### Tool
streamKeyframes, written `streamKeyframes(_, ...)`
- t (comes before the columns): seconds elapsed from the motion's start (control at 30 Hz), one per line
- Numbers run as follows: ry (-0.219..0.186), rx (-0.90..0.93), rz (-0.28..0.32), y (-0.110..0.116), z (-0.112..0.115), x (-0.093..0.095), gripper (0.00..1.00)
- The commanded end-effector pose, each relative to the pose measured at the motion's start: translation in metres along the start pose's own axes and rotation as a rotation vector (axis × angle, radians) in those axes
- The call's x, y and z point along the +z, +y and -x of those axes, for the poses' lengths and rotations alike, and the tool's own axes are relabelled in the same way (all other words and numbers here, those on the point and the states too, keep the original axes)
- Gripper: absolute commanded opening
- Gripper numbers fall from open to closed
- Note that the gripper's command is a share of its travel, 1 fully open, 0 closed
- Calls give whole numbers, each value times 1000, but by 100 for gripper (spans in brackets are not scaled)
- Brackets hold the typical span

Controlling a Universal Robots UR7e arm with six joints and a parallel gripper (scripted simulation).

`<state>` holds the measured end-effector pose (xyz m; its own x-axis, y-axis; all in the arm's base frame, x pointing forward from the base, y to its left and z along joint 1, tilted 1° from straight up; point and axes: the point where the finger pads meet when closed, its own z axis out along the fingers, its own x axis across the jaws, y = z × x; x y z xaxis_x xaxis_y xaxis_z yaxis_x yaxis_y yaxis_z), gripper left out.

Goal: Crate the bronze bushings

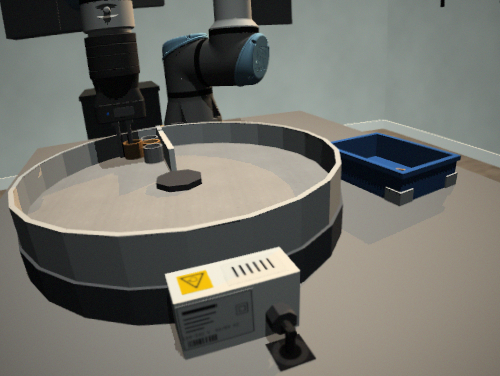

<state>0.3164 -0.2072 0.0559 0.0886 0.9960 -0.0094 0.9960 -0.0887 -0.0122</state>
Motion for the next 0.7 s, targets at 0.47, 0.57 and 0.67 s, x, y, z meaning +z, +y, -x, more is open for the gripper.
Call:
streamKeyframes(0.47,-1,0,1,0,0,-8,0)
streamKeyframes(0.57,-1,0,1,0,0,-11,0)
streamKeyframes(0.67,-1,0,1,0,0,-15,0)
